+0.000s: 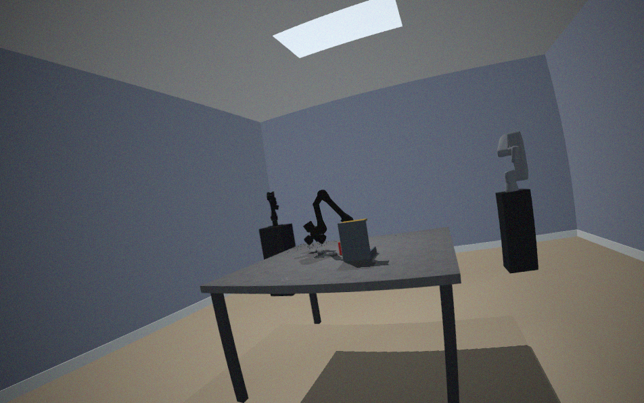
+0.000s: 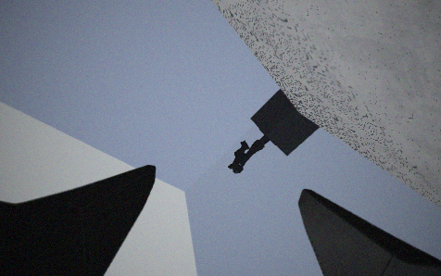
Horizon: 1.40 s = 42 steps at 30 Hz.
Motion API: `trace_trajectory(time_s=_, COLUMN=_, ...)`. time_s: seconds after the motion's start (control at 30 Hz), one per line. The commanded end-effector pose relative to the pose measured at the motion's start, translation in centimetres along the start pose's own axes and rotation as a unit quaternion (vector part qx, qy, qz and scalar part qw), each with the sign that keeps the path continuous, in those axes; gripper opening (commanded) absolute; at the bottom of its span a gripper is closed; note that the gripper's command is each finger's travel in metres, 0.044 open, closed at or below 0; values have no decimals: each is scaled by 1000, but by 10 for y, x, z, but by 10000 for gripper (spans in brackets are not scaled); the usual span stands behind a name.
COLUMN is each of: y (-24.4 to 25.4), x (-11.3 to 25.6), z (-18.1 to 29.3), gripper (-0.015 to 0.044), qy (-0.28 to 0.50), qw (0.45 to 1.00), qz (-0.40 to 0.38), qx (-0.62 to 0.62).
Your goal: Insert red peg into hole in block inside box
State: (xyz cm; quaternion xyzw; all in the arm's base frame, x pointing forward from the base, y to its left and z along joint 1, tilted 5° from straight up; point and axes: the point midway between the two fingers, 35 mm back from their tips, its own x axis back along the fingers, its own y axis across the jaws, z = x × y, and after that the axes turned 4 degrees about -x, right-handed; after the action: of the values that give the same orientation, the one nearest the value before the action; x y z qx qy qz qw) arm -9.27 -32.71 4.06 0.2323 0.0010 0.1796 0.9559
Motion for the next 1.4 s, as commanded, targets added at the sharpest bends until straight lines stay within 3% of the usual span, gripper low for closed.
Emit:
trace_trajectory(time_s=0.0, y=0, x=0, z=0, gripper=426, qy=0, qw=1000, qz=1, qx=3)
trace_trajectory(time_s=0.67, y=-24, x=49, z=24, gripper=440, qy=64, qw=943, qz=102, qx=309)
trace_trajectory(time_s=1.37, y=-39, x=107, z=42, gripper=440, qy=188, qw=764, qz=156, qx=597)
